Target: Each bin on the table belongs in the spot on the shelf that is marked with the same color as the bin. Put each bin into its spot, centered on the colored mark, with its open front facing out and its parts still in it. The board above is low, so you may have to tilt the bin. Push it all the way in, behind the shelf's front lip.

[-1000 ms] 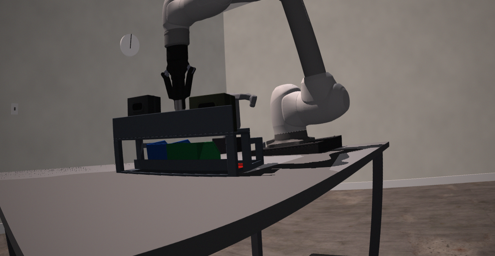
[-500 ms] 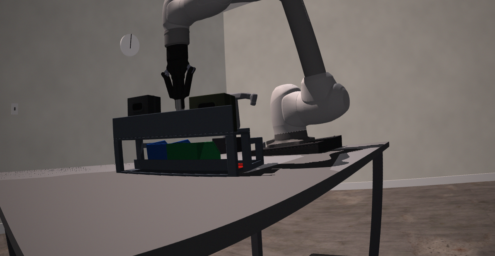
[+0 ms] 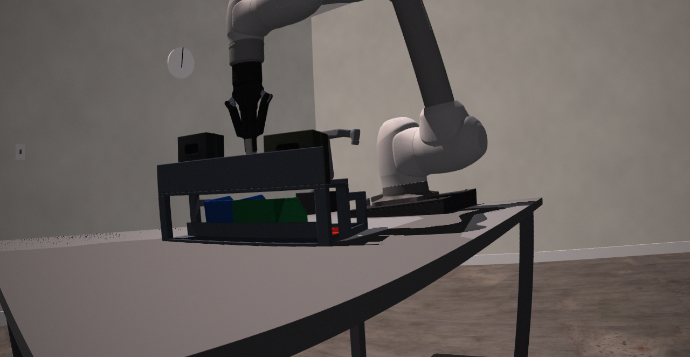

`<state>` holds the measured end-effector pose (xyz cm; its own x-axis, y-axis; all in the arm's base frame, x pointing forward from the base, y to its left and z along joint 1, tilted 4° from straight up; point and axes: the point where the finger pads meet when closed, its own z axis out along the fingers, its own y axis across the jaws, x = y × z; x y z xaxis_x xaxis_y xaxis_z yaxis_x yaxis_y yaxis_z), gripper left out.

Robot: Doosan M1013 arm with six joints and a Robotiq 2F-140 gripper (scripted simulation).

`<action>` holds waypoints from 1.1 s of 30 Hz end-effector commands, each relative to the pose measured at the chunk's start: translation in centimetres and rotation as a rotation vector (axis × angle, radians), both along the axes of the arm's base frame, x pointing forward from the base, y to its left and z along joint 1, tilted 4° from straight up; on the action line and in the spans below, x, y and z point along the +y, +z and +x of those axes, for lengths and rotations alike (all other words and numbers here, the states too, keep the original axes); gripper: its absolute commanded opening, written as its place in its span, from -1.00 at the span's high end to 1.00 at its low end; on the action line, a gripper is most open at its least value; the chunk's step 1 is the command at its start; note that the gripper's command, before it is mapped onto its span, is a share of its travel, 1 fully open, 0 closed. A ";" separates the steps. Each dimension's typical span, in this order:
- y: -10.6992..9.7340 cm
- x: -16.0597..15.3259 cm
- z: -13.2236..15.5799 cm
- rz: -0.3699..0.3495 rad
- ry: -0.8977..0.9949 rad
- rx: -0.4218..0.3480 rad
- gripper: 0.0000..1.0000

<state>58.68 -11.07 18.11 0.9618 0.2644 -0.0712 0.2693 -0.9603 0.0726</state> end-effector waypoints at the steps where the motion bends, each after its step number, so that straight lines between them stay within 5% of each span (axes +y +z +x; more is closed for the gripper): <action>1: 0.0 0.0 0.0 0.000 0.000 0.000 0.80; 22: 0.0 -0.1 -0.1 0.002 0.023 0.001 0.80; 33: -0.6 -2.7 -2.8 0.029 0.438 0.013 0.80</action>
<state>56.64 -12.99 17.67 0.8334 0.5470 -0.0789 0.5515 -0.8324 0.0552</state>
